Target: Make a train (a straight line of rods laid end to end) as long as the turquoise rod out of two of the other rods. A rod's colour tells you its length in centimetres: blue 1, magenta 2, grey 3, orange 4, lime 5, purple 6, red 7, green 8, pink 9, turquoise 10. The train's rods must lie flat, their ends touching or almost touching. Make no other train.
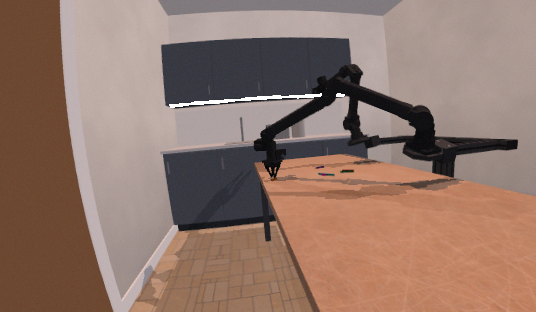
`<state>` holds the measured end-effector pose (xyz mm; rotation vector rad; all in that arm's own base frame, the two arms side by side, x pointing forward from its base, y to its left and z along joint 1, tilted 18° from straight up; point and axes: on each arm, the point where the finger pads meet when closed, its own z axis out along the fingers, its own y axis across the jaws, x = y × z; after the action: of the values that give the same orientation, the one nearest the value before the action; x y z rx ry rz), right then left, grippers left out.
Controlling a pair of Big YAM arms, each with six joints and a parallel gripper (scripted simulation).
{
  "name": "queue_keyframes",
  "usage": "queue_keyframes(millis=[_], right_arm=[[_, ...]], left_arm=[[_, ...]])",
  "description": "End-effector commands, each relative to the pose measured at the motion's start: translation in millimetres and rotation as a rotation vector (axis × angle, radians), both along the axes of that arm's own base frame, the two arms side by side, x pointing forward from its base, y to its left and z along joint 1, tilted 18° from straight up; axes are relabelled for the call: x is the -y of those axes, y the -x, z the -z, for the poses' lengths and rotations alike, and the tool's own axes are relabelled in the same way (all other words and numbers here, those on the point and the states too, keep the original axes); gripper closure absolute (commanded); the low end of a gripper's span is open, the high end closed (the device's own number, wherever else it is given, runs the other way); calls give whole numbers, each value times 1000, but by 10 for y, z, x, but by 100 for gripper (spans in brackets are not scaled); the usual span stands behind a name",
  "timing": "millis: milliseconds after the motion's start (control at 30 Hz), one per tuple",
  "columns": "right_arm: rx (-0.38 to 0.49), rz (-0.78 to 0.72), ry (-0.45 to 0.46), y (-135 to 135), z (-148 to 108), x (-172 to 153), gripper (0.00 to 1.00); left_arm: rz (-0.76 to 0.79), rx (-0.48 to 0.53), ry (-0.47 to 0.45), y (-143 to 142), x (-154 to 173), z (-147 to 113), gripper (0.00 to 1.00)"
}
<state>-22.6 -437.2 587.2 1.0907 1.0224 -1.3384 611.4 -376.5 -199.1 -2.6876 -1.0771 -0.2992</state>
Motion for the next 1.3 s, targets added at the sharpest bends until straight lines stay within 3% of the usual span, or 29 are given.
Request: queue_keyframes(millis=[0,333,533,833,867,1033,1267], right_arm=[[-14,13,73,56,-458,-188,0],[-14,13,73,56,-458,-188,0],[-14,13,73,56,-458,-188,0],[-14,13,73,56,-458,-188,0],[-14,13,73,56,-458,-188,0],[-14,13,73,56,-458,-188,0],[-14,13,73,56,-458,-188,0]], left_arm=[[8,30,18,-115,59,-229,77],[7,28,17,-113,49,-194,77],[2,10,4,-89,-53,90,77],[7,27,16,-148,4,94,77],[13,53,34,-218,104,-163,77],[4,25,14,-162,-32,136,77],[4,42,27,-219,16,17,77]])
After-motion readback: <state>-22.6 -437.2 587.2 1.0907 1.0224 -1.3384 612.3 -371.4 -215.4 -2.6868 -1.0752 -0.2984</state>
